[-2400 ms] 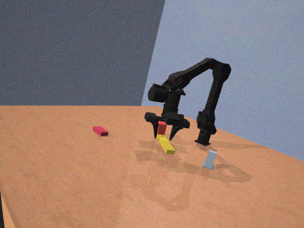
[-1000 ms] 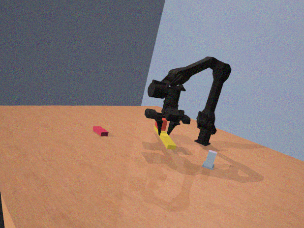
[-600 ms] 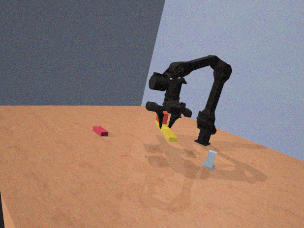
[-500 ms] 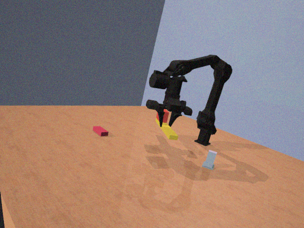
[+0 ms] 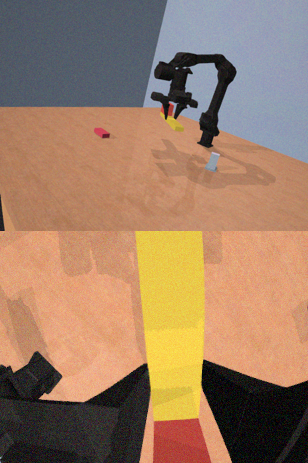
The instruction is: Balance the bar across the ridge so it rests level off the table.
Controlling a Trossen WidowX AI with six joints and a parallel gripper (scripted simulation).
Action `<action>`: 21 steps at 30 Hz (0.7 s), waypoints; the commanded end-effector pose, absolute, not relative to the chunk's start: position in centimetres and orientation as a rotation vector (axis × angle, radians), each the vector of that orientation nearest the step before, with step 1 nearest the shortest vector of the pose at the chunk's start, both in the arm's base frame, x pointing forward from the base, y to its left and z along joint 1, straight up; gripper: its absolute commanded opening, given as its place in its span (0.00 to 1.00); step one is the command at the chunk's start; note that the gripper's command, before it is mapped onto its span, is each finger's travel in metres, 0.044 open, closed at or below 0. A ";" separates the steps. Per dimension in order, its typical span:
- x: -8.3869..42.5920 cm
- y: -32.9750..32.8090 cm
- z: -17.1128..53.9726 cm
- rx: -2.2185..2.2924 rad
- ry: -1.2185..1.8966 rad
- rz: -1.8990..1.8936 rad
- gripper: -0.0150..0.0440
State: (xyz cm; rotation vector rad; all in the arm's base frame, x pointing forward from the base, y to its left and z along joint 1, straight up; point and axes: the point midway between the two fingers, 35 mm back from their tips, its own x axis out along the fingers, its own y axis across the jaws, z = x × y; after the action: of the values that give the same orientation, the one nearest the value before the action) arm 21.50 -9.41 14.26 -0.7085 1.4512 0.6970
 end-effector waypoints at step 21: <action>24.5 -4.7 15.8 -0.612 1.464 0.591 0.25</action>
State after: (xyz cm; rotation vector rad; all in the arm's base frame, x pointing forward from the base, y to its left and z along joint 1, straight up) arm 23.84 -5.70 15.56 -0.6348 1.4613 0.6156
